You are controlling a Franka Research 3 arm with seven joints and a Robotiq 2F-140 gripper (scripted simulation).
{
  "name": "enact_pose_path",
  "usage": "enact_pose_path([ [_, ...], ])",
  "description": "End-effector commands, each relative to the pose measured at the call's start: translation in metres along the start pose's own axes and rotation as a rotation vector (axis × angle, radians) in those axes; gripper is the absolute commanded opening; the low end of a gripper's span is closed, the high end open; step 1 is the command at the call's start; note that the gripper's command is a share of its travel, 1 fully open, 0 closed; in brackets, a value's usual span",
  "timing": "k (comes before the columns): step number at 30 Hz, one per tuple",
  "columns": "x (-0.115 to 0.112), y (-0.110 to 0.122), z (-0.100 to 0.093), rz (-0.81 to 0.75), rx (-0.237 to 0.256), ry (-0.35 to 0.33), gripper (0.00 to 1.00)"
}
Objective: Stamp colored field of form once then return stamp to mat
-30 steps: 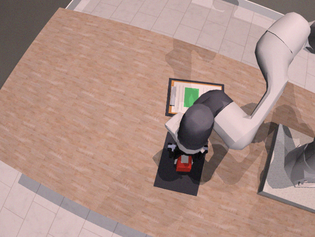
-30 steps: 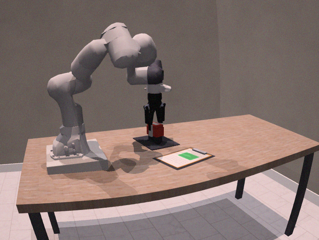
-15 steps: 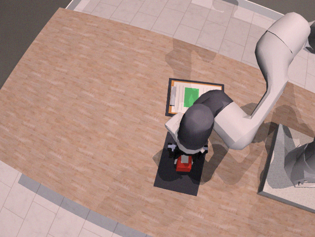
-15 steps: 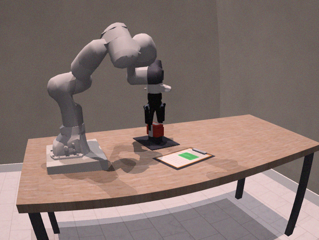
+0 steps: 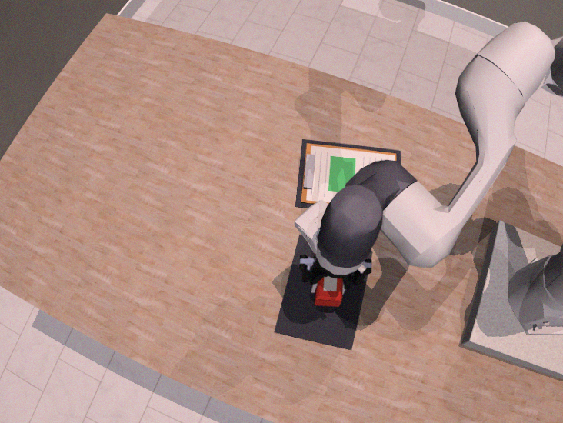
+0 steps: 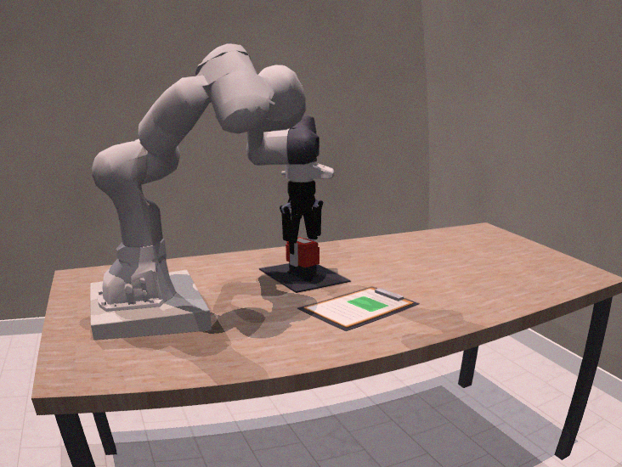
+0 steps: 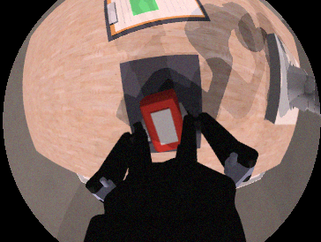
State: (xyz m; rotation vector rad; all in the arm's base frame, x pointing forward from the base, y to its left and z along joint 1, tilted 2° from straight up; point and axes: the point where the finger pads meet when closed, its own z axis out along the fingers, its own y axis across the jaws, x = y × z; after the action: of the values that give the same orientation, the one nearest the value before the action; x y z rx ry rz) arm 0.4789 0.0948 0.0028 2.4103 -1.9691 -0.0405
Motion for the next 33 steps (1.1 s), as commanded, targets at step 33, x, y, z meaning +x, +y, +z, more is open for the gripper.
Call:
enact_pose_path([
  [33,0.122,-0.002,-0.042,0.025,0.005,0.001,0.21],
])
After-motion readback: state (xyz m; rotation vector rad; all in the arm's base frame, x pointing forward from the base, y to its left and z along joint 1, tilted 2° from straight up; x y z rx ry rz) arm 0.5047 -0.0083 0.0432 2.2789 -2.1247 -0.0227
